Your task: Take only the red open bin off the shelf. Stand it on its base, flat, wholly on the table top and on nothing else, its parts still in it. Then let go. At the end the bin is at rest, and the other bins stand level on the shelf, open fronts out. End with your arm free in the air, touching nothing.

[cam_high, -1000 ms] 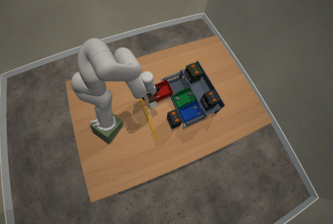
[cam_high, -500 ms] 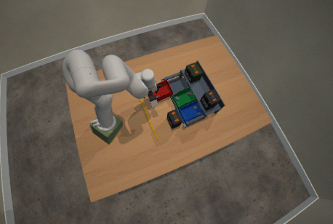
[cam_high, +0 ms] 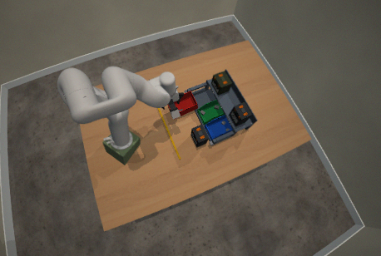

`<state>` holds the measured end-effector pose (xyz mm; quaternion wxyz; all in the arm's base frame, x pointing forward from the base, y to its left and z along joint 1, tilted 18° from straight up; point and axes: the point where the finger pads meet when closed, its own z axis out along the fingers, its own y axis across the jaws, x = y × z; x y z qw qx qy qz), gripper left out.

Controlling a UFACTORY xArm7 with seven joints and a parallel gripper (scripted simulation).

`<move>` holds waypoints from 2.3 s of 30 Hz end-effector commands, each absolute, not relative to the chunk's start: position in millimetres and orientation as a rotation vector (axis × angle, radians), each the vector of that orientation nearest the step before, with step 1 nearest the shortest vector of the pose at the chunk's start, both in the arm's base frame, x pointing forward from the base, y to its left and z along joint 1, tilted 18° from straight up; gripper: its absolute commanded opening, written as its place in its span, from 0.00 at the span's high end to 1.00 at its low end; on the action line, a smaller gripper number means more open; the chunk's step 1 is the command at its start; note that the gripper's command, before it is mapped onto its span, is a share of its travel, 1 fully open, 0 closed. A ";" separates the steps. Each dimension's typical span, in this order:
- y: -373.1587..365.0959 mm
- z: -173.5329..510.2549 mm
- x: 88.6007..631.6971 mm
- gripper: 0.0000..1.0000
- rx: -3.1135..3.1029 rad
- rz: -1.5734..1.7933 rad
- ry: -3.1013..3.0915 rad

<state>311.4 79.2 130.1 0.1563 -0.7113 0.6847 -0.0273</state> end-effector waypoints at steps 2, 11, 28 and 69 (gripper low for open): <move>78.6 136.0 308.0 0.00 -2.039 -0.077 1.962; 80.1 127.3 310.8 0.00 -2.039 -0.077 1.962; 80.9 122.2 312.2 0.00 -2.039 -0.077 1.962; 81.4 119.6 312.9 0.67 -2.039 -0.077 1.962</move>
